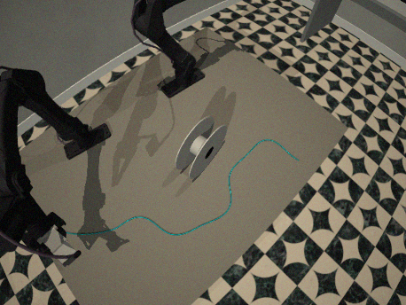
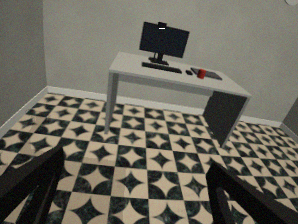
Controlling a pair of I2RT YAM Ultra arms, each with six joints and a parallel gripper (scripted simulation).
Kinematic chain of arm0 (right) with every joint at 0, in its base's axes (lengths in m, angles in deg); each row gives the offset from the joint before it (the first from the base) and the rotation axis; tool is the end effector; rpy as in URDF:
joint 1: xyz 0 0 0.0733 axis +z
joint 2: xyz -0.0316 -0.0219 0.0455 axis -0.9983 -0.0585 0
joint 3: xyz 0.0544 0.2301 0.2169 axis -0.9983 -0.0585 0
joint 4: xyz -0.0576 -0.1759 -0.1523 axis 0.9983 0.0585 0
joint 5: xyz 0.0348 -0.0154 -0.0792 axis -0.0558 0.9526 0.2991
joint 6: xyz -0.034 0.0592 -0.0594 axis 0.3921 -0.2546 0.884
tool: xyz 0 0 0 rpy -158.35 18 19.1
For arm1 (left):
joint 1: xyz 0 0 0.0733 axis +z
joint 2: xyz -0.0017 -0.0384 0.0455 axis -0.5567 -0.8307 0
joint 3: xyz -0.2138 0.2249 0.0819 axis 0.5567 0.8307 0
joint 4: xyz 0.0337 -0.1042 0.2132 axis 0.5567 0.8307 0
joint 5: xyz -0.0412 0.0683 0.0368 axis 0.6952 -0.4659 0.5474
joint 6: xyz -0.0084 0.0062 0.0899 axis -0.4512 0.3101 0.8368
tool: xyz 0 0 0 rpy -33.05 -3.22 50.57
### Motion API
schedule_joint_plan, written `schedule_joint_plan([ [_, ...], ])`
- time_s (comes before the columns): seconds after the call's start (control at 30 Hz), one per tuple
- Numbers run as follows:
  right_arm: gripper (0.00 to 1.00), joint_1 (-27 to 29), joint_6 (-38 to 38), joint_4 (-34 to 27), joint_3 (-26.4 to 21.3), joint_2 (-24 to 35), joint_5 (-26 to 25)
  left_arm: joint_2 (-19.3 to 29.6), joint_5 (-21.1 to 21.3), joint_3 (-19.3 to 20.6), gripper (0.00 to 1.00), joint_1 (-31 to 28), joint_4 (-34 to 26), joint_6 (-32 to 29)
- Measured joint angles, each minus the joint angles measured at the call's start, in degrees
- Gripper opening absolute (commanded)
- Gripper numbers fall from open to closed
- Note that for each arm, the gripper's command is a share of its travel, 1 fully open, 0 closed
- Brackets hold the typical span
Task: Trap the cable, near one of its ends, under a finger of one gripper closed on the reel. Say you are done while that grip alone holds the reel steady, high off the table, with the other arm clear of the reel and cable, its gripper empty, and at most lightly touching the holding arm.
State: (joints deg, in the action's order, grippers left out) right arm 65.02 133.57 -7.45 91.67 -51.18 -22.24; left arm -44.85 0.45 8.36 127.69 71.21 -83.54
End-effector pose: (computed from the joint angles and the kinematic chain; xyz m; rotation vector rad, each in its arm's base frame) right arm 0.3291 -0.1292 0.2969 -0.7126 2.5846 -0.4385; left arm -0.0167 0.2360 0.4458 -1.2737 1.1927 1.2470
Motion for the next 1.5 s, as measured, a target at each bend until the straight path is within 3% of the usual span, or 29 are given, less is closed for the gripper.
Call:
schedule_joint_plan([
  [0.47, 0.3, 0.0, 18.82, 17.25, 7.98, -11.65, 0.11, 0.0, 0.0, 0.0, 1.0, 0.0, 0.0, 0.0],
  [0.73, 0.3, 0.0, 24.96, 23.28, 10.12, -15.08, 0.17, 0.0, 0.0, 0.0, 1.0, 0.0, 0.0, 0.0],
  [1.07, 0.3, 0.0, 27.93, 26.16, 11.37, -15.98, 0.17, 0.0, 0.0, 0.0, 1.0, 0.0, 0.0, 0.0],
  [1.5, 0.3, 0.0, 28.35, 25.31, 10.38, -16.57, 0.17, 0.0, 0.0, 0.0, 1.0, 0.0, 0.0, 0.0],
])
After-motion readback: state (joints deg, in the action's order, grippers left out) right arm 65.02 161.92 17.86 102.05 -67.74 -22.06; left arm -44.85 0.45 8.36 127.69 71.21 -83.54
